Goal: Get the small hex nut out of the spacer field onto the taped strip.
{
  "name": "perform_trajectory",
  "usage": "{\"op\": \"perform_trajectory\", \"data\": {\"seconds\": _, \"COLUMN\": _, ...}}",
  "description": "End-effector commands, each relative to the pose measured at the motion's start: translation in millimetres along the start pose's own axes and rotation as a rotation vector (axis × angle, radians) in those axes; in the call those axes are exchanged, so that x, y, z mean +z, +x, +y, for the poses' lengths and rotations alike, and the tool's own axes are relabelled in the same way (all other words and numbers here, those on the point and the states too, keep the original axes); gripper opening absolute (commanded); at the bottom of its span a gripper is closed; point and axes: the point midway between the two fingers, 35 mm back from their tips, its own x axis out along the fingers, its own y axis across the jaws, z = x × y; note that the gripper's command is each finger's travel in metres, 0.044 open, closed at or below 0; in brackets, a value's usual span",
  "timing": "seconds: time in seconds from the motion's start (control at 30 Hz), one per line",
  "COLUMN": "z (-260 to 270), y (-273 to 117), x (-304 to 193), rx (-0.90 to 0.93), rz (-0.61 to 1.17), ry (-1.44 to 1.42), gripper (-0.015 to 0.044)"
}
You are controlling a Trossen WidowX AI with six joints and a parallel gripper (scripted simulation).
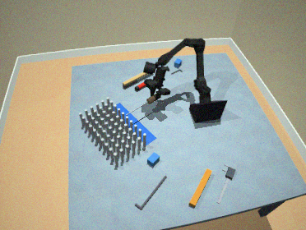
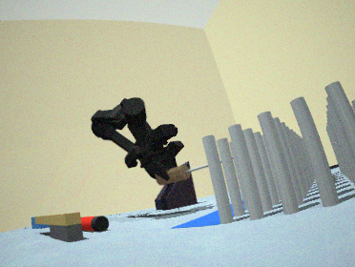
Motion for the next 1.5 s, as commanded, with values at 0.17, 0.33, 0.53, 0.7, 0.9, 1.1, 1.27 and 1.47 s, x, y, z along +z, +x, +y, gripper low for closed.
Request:
{"op": "perform_trajectory", "data": {"seconds": 0.17, "z": -5, "y": 40, "x": -25, "rx": -0.008, "rz": -0.006, "ry": -0.01, "gripper": 0.0}}
{"op": "perform_trajectory", "data": {"seconds": 0.33, "z": -6, "y": 50, "x": -34, "rx": -0.014, "rz": -0.006, "ry": -0.013, "gripper": 0.0}}
{"op": "perform_trajectory", "data": {"seconds": 0.53, "z": -6, "y": 51, "x": -31, "rx": -0.014, "rz": -0.006, "ry": -0.013, "gripper": 0.0}}
{"op": "perform_trajectory", "data": {"seconds": 0.7, "z": -6, "y": 52, "x": -28, "rx": -0.014, "rz": -0.006, "ry": -0.013, "gripper": 0.0}}
{"op": "perform_trajectory", "data": {"seconds": 0.9, "z": -6, "y": 54, "x": -25, "rx": -0.014, "rz": -0.006, "ry": -0.012, "gripper": 0.0}}
{"op": "perform_trajectory", "data": {"seconds": 1.1, "z": -6, "y": 55, "x": -22, "rx": -0.014, "rz": -0.007, "ry": -0.011, "gripper": 0.0}}
{"op": "perform_trajectory", "data": {"seconds": 1.27, "z": -6, "y": 56, "x": -19, "rx": -0.014, "rz": -0.007, "ry": -0.01, "gripper": 0.0}}
{"op": "perform_trajectory", "data": {"seconds": 1.47, "z": -6, "y": 58, "x": -16, "rx": -0.015, "rz": -0.007, "ry": -0.009, "gripper": 0.0}}
